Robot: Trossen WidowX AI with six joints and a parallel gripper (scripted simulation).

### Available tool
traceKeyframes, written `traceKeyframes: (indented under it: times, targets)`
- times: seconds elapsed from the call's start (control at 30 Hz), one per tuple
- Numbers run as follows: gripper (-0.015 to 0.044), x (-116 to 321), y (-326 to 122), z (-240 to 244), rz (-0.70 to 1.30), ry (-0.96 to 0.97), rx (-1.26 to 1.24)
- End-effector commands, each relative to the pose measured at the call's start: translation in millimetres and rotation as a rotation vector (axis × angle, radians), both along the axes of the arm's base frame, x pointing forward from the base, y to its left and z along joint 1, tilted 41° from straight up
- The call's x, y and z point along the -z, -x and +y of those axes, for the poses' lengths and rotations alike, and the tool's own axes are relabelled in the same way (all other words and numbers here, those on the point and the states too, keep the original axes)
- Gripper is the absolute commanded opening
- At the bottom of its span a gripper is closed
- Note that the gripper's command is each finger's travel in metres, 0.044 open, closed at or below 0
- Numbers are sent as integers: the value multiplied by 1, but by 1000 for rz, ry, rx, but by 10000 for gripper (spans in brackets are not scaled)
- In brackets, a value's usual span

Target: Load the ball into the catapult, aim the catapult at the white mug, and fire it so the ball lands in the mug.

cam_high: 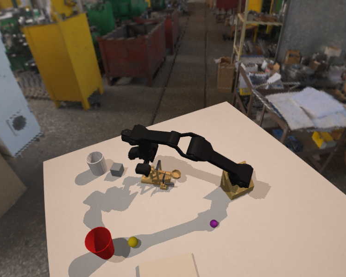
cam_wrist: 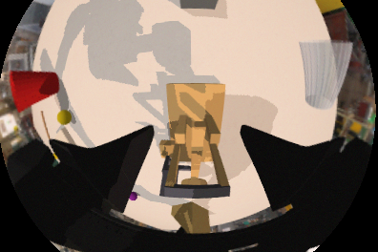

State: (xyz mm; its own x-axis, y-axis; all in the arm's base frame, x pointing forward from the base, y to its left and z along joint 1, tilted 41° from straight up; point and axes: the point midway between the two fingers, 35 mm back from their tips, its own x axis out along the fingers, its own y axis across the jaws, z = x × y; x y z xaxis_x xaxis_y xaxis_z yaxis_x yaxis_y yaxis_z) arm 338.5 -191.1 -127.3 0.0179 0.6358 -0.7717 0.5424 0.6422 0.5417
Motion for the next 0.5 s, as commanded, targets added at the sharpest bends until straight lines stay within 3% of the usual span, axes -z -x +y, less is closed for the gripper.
traceKeyframes:
  times: [0.0, 0.47]
  targets:
    - [440, 6, 1, 5, 4, -6, 7]
    - [440, 23, 1, 21, 4, -8, 7]
